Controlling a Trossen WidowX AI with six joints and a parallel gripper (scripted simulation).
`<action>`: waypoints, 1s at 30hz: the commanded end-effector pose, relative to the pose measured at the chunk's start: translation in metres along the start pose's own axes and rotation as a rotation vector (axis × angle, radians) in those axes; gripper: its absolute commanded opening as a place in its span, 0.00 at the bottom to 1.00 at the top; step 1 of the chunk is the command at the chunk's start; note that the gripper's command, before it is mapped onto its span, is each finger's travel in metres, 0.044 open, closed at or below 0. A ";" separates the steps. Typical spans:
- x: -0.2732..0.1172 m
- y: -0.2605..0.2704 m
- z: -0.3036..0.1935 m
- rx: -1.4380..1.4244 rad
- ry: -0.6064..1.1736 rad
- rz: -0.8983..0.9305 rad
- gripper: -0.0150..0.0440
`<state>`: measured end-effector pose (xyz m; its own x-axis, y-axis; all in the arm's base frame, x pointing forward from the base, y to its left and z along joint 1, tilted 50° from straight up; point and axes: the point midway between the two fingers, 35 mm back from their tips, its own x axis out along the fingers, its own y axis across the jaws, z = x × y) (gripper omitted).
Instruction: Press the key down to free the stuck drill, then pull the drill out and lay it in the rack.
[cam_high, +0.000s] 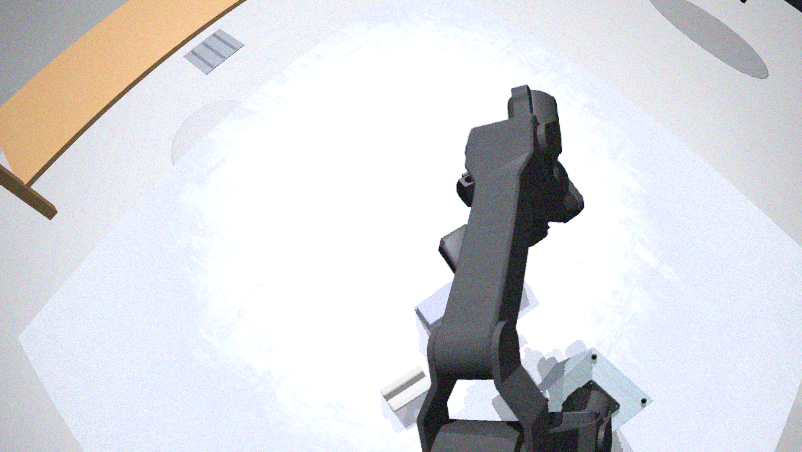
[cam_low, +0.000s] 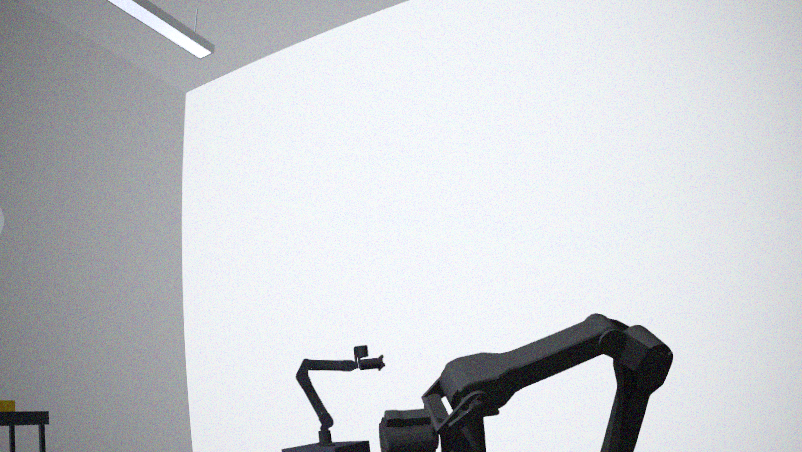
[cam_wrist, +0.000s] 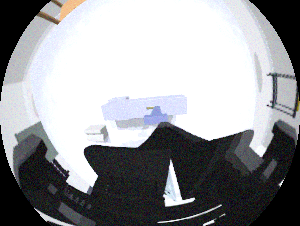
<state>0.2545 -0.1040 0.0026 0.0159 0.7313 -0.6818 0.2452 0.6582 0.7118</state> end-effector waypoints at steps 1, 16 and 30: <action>0.003 0.007 0.002 -0.056 0.025 0.027 0.25; 0.018 0.009 0.002 -0.057 0.025 0.027 0.25; 0.022 0.008 0.000 -0.057 0.025 0.028 0.25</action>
<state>0.2591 -0.0857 -0.0041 0.0000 0.7480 -0.6637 0.1799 0.6528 0.7358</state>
